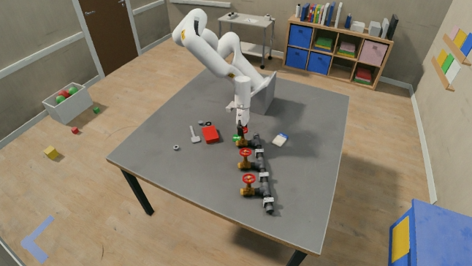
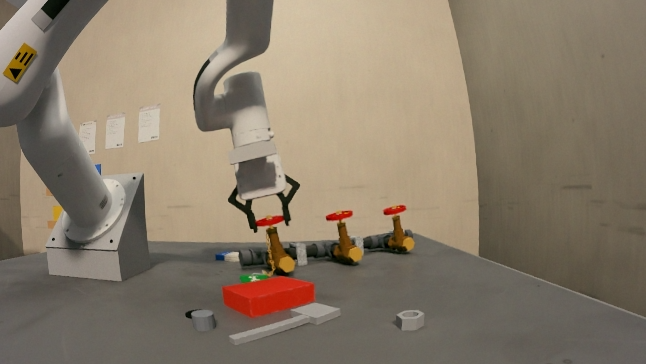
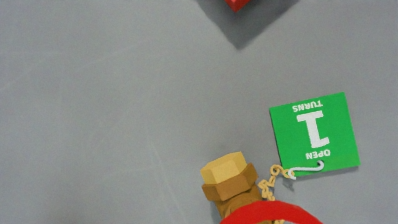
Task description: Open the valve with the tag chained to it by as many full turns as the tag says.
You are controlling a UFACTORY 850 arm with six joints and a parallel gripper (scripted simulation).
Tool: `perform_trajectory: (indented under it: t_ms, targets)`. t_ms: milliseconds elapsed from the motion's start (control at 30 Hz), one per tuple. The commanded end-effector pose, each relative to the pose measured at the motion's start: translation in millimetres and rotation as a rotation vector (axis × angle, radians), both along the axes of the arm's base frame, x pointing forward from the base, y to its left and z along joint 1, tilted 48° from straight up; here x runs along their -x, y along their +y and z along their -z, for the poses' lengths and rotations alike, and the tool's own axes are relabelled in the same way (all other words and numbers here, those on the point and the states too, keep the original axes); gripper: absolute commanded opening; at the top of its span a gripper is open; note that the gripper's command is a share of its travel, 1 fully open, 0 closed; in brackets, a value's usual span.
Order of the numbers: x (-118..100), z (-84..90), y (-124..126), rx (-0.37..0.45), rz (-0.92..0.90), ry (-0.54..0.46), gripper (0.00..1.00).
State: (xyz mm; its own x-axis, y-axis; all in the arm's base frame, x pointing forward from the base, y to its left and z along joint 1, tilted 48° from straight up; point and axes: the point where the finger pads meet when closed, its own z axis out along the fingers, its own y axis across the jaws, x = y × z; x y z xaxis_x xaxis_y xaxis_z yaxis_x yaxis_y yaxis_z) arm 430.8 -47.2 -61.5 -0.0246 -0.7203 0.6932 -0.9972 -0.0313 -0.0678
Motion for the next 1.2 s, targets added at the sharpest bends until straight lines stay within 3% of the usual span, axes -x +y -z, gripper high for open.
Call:
perform_trajectory:
  t_ms: [0, 467, 967, 1033, 1067, 1167]
  targets:
    - [-0.7, -0.2, 0.4, 0.001, -0.019, 0.017, 0.00]
    - [-0.7, -0.2, 0.4, 0.023, -0.236, 0.226, 0.00]
    - [-0.7, -0.2, 0.4, 0.076, -0.749, 0.705, 0.00]
    - [-0.7, -0.2, 0.4, 0.076, -0.749, 0.705, 0.00]
    - [-0.7, -0.2, 0.4, 0.085, -0.842, 0.799, 0.00]
    - [-0.7, -0.2, 0.4, 0.096, -0.930, 0.872, 0.00]
